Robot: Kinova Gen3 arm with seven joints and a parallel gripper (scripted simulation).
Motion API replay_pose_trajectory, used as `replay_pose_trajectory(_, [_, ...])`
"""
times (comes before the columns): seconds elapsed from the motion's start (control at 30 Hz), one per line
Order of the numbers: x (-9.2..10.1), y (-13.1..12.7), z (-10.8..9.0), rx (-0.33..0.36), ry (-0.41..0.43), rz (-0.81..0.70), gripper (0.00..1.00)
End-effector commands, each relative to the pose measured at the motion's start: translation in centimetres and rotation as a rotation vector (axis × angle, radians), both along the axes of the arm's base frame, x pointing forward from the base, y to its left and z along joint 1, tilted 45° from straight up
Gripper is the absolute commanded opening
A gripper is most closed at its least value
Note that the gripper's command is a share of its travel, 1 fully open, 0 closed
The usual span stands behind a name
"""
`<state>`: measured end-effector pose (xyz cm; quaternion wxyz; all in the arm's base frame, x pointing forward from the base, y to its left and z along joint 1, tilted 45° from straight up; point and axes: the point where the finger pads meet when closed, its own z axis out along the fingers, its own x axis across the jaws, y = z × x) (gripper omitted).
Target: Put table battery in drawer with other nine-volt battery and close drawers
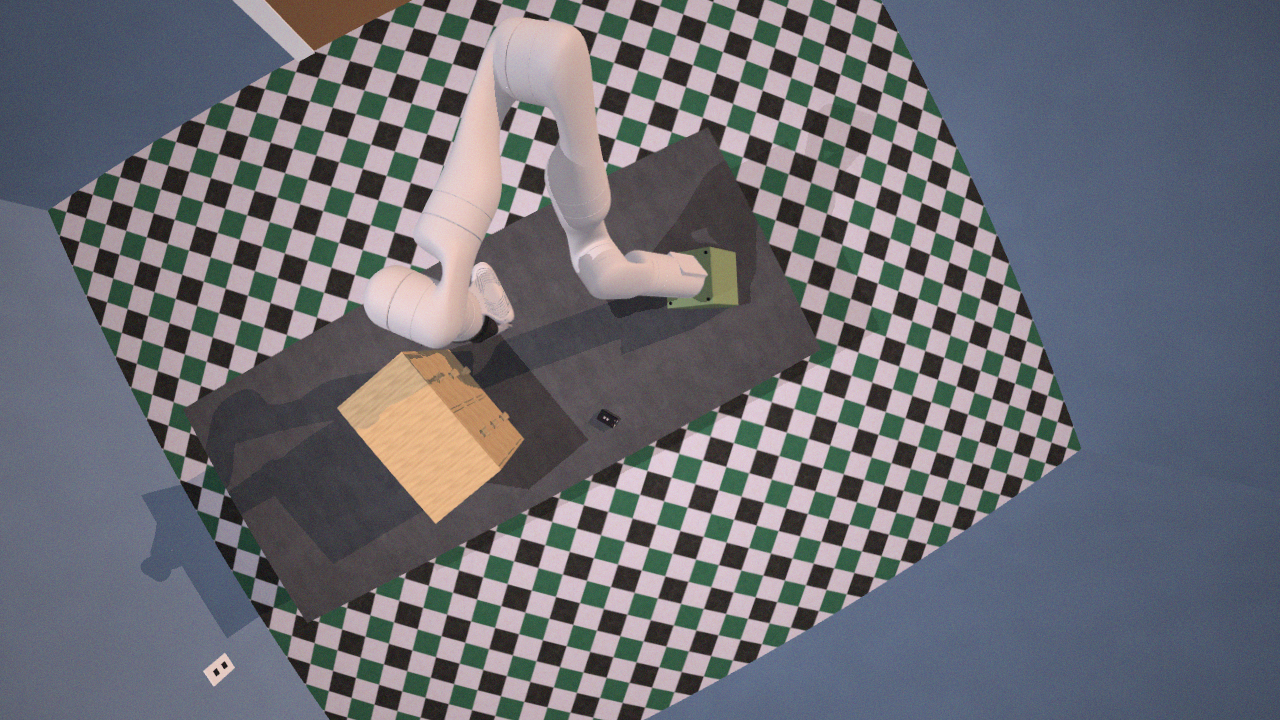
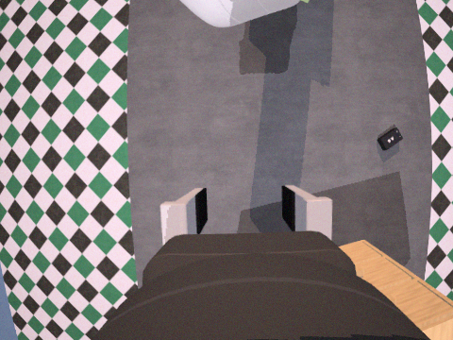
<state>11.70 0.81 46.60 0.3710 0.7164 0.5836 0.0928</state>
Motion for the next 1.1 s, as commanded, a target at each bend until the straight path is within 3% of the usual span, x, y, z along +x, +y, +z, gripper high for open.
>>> replay_pose_trajectory(0.0, [0.24, 0.17, 0.0, -0.018, 0.021, 0.031, 1.0])
replay_pose_trajectory(0.5, [0.57, 0.21, 0.2, -0.092, 0.077, 0.124, 1.0])
replay_pose_trajectory(1.07, [0.65, 0.21, 0.23, -0.105, 0.086, 0.141, 1.0])
